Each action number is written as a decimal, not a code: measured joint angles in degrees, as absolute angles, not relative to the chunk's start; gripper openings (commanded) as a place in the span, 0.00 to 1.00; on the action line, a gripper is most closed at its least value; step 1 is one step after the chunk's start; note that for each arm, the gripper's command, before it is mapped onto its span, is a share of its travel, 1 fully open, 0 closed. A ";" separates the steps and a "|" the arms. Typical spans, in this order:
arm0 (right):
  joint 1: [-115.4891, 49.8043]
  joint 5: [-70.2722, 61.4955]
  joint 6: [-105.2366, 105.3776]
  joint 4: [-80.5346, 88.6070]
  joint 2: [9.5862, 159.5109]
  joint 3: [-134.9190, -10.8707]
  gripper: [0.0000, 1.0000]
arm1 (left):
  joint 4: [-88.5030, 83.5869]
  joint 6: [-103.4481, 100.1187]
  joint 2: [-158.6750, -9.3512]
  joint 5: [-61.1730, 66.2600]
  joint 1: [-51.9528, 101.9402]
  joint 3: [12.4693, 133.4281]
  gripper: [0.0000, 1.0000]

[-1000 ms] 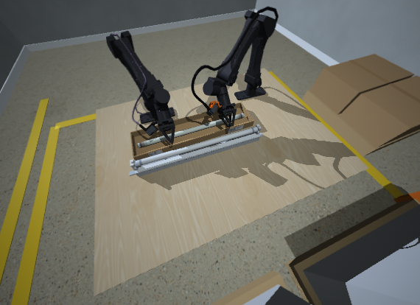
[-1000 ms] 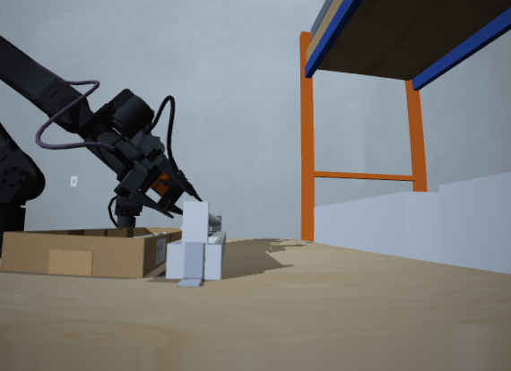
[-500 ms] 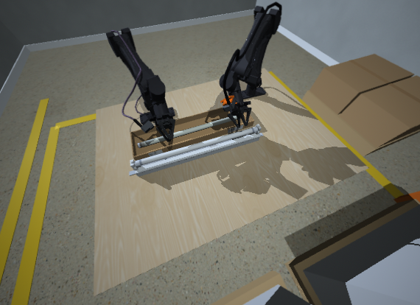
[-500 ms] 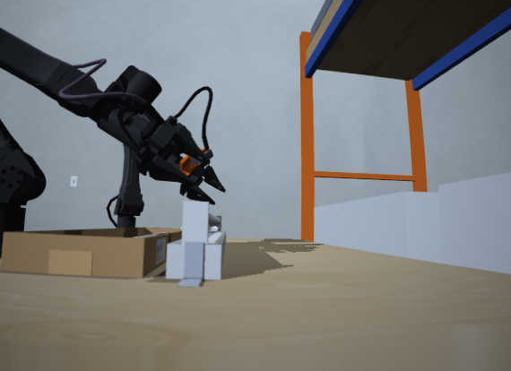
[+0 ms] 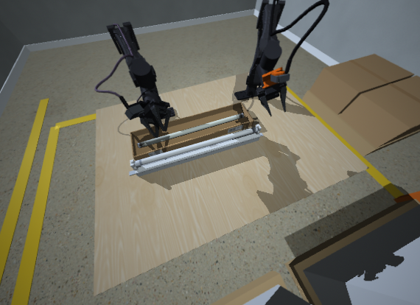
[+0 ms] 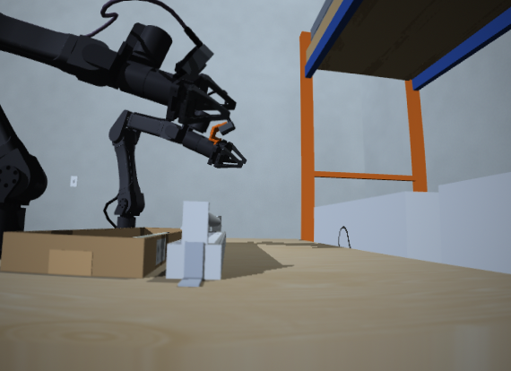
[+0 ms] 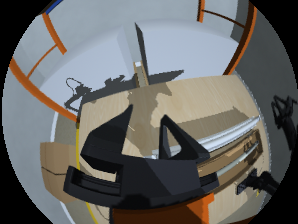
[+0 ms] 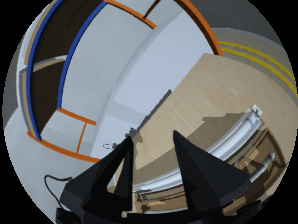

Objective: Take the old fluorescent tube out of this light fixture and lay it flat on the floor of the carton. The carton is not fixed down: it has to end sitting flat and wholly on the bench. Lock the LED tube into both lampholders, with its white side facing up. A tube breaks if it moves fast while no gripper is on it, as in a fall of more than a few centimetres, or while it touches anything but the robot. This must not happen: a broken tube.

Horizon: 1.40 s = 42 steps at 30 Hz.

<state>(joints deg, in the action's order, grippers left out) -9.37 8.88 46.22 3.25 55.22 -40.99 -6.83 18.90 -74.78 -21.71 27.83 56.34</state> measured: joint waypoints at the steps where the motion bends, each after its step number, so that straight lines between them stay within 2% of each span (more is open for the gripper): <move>1: -8.80 8.51 43.86 2.87 55.57 -41.95 0.49 | -6.33 17.82 -73.91 -20.78 26.28 56.47 0.49; 21: 0.58 -0.43 0.78 -0.21 60.53 -58.98 0.49 | 0.34 -0.01 -61.06 -0.86 1.34 60.36 0.49; 42: 0.16 -0.21 0.10 0.10 59.99 -60.29 0.49 | 0.23 0.01 -59.77 -0.10 -0.08 60.18 0.49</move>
<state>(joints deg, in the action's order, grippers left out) 0.16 -0.21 0.10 0.10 59.99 -60.29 0.23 0.01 -59.77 -0.10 -0.08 60.18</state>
